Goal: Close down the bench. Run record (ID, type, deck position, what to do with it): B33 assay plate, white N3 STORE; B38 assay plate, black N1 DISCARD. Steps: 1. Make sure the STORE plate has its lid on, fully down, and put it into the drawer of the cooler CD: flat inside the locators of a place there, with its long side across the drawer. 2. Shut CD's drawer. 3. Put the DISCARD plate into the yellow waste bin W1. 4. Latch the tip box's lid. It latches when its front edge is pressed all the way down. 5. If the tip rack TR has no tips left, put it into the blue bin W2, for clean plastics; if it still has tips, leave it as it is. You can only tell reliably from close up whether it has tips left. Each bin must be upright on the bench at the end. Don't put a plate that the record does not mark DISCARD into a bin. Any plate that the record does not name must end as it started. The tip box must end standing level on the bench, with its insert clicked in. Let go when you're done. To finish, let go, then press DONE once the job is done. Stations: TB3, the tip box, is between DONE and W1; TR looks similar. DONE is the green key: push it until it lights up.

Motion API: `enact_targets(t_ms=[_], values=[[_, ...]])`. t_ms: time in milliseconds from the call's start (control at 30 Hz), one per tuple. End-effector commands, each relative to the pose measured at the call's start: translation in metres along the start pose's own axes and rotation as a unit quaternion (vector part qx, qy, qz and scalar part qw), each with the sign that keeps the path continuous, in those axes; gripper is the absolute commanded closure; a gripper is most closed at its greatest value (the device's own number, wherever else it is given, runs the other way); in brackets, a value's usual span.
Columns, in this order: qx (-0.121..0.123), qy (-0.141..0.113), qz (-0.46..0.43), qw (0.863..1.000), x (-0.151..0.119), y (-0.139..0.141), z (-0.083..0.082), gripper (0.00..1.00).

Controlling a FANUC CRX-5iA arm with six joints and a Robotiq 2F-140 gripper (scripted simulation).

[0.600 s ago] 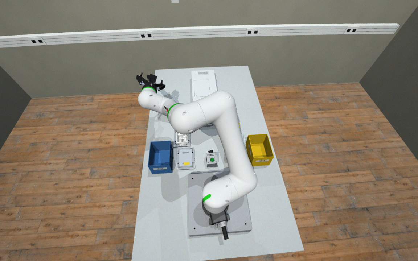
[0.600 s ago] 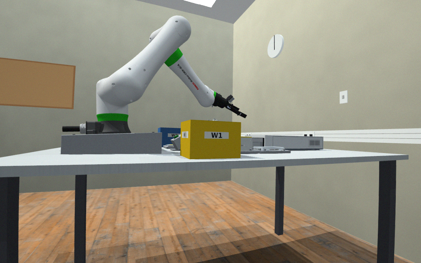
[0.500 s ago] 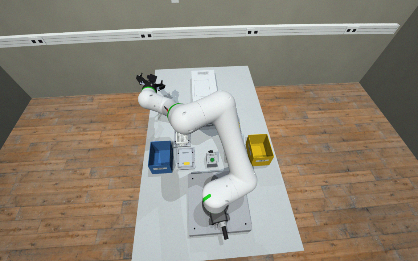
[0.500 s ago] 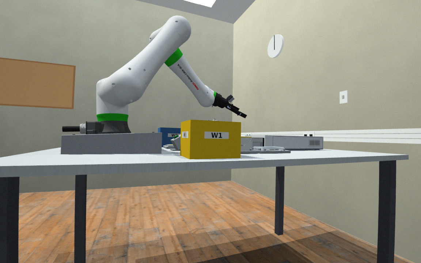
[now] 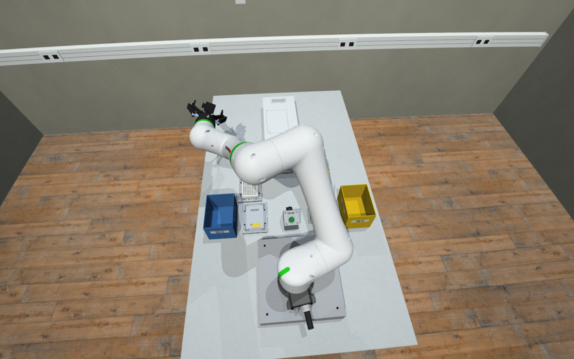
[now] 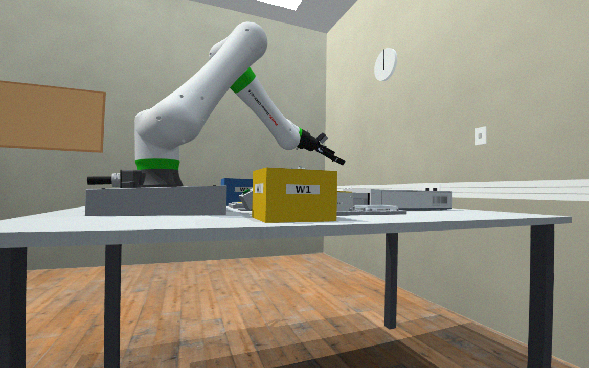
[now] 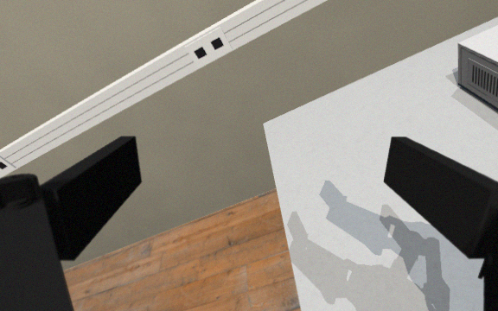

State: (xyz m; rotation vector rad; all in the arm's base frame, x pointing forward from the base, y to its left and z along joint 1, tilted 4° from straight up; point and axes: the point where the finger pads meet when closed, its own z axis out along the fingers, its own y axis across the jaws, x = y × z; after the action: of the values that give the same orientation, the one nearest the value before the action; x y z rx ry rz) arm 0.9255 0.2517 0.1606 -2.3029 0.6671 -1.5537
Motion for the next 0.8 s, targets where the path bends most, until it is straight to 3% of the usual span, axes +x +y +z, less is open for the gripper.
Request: enact_targets(t_ms=[0, 200, 267, 500, 567, 767], values=[[-0.013, 0.024, -0.005, 1.0, 0.012, 0.001, -0.001, 0.9], [-0.013, 0.024, -0.005, 1.0, 0.038, 0.007, -0.002, 0.9], [-0.029, 0.045, -0.011, 0.999, 0.048, 0.01, -0.003, 0.9], [-0.029, 0.045, -0.011, 0.999, 0.071, 0.018, -0.005, 0.9], [-0.048, 0.063, -0.018, 0.997, 0.08, 0.022, -0.006, 0.9], [-0.048, 0.063, -0.018, 0.997, 0.104, 0.032, -0.01, 0.9]])
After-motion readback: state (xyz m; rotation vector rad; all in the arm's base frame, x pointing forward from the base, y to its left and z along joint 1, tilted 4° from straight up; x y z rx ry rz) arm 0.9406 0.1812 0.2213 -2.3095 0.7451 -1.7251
